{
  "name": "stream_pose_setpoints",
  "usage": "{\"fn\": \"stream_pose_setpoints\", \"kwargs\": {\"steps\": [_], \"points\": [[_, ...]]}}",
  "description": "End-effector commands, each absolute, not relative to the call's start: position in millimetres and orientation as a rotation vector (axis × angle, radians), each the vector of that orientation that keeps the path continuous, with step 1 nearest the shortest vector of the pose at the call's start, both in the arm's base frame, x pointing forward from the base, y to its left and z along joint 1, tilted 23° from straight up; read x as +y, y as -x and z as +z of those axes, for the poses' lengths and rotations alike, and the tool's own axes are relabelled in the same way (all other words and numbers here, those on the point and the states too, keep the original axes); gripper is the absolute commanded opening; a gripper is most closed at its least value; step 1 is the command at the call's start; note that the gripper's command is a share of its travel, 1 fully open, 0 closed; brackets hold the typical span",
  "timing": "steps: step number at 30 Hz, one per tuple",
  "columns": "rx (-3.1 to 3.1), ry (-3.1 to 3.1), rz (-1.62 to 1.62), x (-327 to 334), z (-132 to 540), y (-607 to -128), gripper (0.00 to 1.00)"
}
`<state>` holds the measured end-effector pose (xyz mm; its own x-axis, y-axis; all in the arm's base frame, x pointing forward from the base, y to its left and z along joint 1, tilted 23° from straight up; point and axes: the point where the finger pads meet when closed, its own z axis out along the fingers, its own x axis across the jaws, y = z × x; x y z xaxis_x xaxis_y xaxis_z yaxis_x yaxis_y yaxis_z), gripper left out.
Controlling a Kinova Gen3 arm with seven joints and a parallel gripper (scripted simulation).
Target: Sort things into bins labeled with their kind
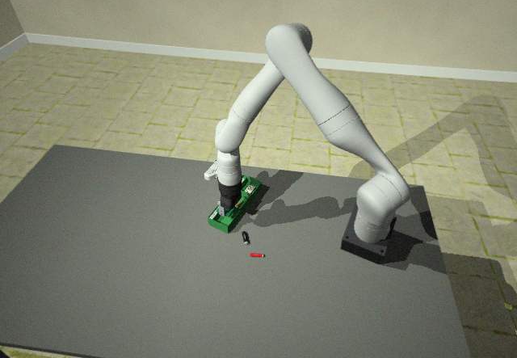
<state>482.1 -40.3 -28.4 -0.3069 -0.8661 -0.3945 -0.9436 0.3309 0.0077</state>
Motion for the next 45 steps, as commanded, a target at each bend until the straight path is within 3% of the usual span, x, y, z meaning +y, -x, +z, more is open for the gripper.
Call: {"fn": "stream_pose_setpoints", "kwargs": {"steps": [1, 37, 38, 45], "points": [[2.279, 1.619, 0.346, -36.4, -33.2, -482.2, 0.7], [2.279, 1.619, 0.346, -21.8, -65.1, -486.5, 0.7], [2.279, 1.619, 0.346, -21.8, -65.1, -486.5, 0.87], [2.279, 1.619, 0.346, -21.8, -65.1, -486.5, 0.87]]}}
